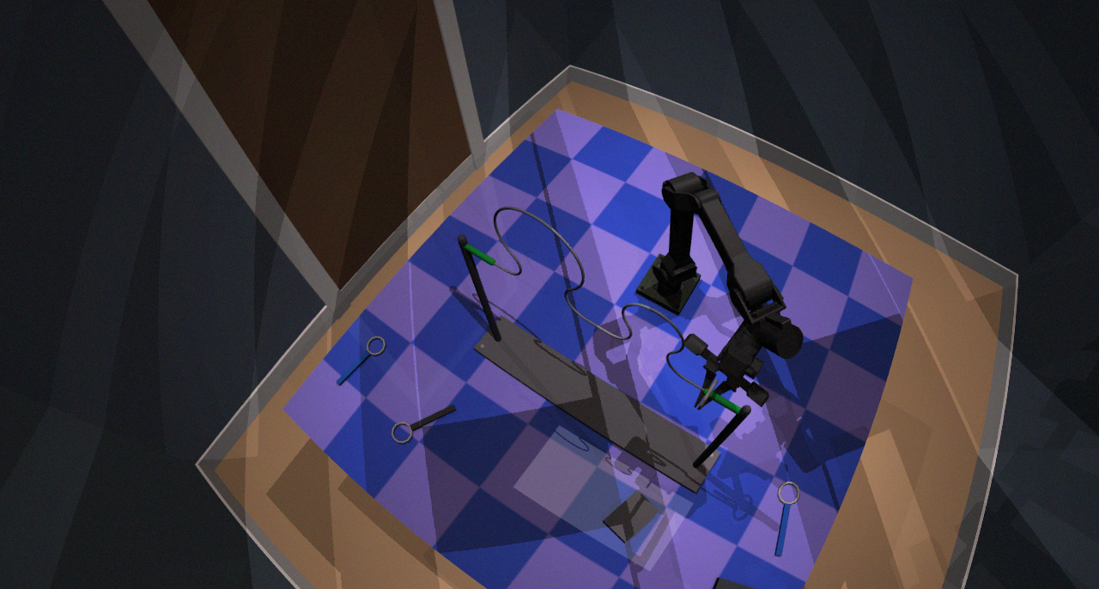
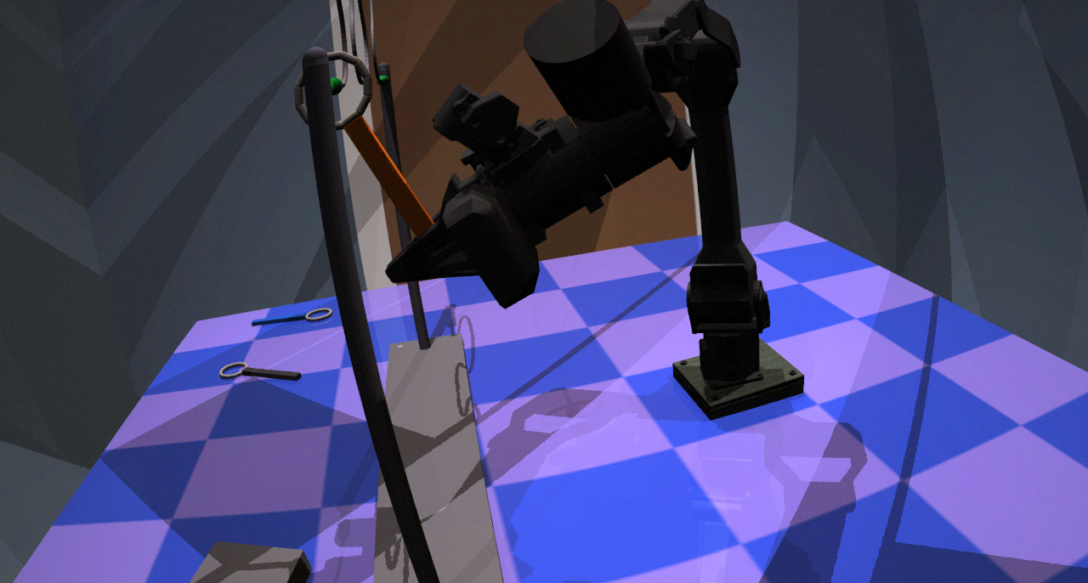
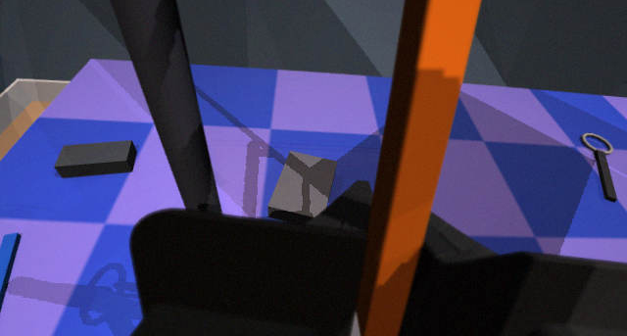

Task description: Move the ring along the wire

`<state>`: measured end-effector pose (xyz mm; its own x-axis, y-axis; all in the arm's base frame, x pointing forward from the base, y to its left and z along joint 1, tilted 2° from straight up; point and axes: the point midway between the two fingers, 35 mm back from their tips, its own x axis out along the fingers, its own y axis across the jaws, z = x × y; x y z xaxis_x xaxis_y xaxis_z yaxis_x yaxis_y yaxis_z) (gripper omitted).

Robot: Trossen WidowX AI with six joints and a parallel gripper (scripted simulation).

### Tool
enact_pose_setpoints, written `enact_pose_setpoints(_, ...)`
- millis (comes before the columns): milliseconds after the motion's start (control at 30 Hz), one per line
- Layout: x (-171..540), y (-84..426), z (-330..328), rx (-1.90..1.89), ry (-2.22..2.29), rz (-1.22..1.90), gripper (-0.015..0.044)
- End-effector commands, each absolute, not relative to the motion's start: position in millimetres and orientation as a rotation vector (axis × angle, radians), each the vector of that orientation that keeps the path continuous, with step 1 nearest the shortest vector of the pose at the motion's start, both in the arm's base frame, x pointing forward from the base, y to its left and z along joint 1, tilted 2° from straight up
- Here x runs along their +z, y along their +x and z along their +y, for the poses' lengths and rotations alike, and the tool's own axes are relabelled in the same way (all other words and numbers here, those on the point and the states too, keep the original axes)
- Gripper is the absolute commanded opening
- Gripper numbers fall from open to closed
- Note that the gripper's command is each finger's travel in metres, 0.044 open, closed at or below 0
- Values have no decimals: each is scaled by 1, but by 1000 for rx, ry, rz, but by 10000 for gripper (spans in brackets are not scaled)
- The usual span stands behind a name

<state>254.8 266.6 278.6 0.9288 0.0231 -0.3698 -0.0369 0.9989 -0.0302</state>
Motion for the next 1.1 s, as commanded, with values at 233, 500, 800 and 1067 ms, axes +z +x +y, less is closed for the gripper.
enact_pose_setpoints(233, 281, 253, 277, 29, -28, 372, -150)
enact_pose_setpoints(500, 272, 253, 278, 29, -27, 372, -150)
enact_pose_setpoints(800, 265, 254, 278, 29, -27, 372, -150)
enact_pose_setpoints(1067, 265, 254, 278, 29, -27, 372, -150)
